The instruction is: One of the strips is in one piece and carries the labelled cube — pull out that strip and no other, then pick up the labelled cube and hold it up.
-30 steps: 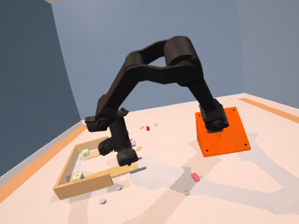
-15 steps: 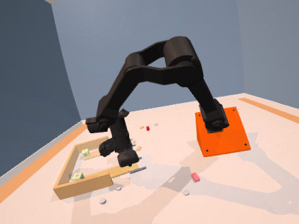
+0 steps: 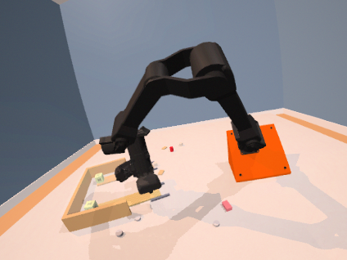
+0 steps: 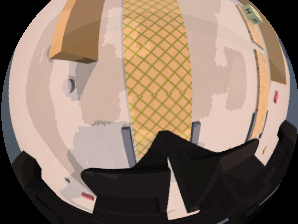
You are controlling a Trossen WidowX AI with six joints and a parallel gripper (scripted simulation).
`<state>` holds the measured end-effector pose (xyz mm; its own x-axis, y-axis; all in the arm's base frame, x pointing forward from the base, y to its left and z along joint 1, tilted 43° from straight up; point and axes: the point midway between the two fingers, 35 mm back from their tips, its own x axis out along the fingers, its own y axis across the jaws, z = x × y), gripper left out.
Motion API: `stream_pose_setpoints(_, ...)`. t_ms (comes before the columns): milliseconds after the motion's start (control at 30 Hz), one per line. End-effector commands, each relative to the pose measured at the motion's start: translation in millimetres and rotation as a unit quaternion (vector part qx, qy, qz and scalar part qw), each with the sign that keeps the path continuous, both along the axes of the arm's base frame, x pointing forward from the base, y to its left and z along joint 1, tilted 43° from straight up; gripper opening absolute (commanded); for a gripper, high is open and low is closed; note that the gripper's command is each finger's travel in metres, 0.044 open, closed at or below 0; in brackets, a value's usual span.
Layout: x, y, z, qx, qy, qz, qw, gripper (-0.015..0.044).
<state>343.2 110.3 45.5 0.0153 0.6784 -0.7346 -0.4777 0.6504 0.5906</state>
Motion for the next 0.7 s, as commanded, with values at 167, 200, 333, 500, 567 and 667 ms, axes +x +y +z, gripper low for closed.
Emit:
stream_pose_setpoints(167, 0.0, 1.3, -1.2, 0.001, 0.002, -0.001, 1.0, 0.0)
stream_pose_setpoints(200, 0.1, 1.4, -1.3, 0.001, 0.002, -0.001, 1.0, 0.0)
stream_pose_setpoints(333, 0.3, 1.6, -1.6, 0.001, 0.002, -0.001, 1.0, 0.0)
stream_pose_setpoints(500, 0.6, 1.9, -2.0, 0.001, 0.002, -0.001, 1.0, 0.0)
stream_pose_setpoints(567, 0.7, 2.0, -2.2, 0.001, 0.002, -0.001, 1.0, 0.0)
stream_pose_setpoints(667, 0.9, 2.2, -2.4, 0.001, 0.002, -0.001, 1.0, 0.0)
